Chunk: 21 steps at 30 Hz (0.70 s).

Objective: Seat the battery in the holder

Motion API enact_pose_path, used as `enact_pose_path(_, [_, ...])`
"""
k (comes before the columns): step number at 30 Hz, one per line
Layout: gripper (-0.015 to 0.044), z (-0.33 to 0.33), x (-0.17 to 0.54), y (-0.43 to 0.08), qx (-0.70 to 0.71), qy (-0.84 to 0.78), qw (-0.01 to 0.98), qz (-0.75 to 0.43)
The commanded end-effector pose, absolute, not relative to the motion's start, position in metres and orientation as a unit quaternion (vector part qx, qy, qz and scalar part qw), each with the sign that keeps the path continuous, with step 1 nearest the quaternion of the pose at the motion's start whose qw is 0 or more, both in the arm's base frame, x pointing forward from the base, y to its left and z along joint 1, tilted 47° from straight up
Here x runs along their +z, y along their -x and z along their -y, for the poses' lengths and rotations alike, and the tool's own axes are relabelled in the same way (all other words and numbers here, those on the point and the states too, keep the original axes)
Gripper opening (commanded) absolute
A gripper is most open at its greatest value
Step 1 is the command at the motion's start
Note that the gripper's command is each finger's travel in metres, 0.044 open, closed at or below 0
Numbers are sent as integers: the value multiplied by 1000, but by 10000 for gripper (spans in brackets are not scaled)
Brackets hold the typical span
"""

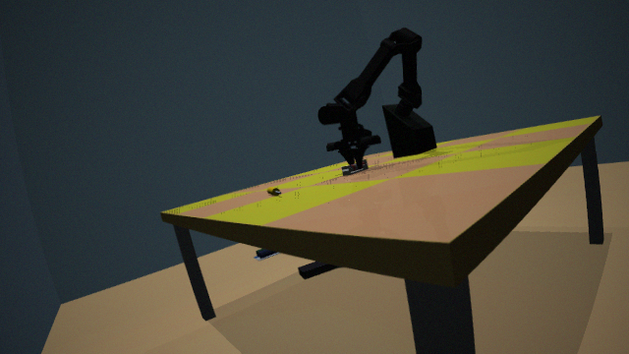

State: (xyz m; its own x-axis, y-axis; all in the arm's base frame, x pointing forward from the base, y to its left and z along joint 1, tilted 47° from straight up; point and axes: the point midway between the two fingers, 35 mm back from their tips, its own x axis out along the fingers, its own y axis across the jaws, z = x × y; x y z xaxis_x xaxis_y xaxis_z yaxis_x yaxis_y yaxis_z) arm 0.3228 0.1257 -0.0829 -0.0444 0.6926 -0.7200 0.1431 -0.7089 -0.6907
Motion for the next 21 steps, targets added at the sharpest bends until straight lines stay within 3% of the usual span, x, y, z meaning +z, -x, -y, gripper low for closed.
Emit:
enact_pose_path(1, [68, -125, -82, -323, 650, 658, 214, 315])
enact_pose_path(13, [68, -125, -83, -322, 651, 656, 213, 315])
enact_pose_path(17, [171, -125, -83, -322, 651, 656, 213, 315])
enact_pose_path(21, [171, -124, -81, -323, 651, 657, 213, 316])
